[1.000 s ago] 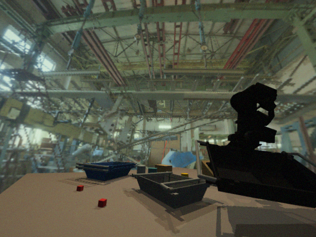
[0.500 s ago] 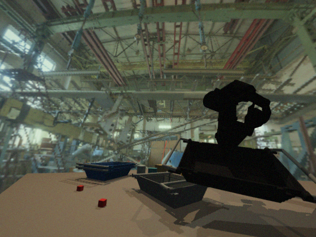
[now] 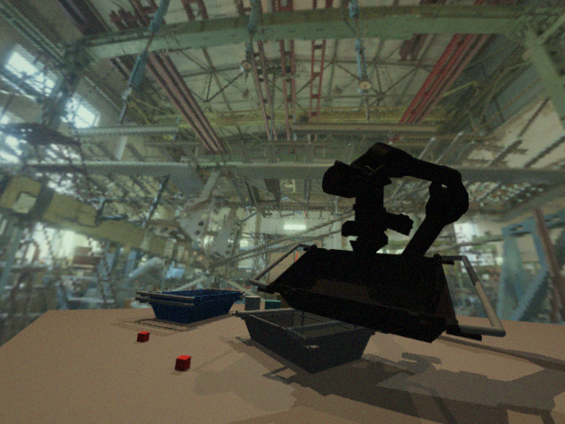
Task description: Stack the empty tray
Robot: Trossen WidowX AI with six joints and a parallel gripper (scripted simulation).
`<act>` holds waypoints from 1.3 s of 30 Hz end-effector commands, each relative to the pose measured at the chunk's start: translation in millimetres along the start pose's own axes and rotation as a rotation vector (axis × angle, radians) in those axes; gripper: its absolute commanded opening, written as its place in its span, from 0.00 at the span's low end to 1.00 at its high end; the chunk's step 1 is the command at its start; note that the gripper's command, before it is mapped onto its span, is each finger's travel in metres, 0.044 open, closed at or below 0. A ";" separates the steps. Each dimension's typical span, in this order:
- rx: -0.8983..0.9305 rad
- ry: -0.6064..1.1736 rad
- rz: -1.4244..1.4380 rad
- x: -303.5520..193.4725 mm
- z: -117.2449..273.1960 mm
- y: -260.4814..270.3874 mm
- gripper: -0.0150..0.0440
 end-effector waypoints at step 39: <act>-0.058 -0.098 -0.288 -134.4 19.1 7.8 0.25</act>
Point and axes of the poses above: the point midway between the two fingers, 35 mm back from their tips, its own z axis back along the fingers, its own y axis across the jaws, x = y × z, the point moved 6 cm from there along z, back along the fingers, and after that the axes turned 11 degrees about -z, right-handed, at the moved point
